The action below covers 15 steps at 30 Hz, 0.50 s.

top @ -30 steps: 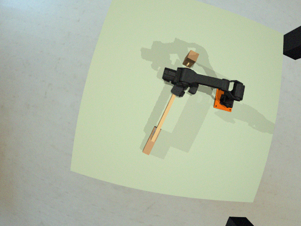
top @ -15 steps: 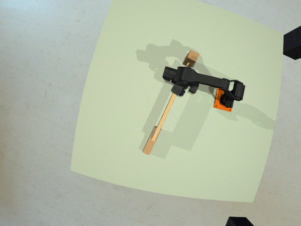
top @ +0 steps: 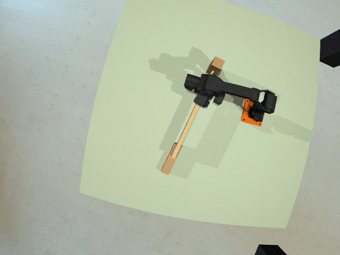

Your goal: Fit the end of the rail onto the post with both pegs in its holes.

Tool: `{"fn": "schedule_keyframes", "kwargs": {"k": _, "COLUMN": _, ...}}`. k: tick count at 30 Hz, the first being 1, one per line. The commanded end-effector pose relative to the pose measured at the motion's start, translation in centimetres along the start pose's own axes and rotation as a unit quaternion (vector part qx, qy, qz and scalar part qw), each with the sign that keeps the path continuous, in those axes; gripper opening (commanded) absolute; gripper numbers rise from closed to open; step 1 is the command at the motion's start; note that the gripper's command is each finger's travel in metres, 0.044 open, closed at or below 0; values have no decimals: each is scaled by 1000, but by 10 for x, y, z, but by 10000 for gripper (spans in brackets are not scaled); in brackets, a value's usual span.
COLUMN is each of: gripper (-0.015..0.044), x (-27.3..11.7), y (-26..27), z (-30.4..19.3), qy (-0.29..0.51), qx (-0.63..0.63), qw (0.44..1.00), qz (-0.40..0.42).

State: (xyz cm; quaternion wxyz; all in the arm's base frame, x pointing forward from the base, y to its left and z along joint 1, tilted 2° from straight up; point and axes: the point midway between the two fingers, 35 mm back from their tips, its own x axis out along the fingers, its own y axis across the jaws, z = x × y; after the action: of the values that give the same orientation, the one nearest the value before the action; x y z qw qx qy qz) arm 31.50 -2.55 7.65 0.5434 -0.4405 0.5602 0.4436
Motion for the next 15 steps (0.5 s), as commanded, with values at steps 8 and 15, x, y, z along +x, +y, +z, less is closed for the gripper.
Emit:
{"fn": "schedule_keyframes", "kwargs": {"k": 8, "gripper": 0, "x": -2, "y": 0, "z": -5, "qy": -1, "qx": -1, "qw": 1000, "qz": -3}}
{"fn": "schedule_keyframes", "kwargs": {"k": 15, "gripper": 0, "x": -2, "y": 0, "z": -7, "qy": -1, "qx": -1, "qw": 1000, "qz": -3}}
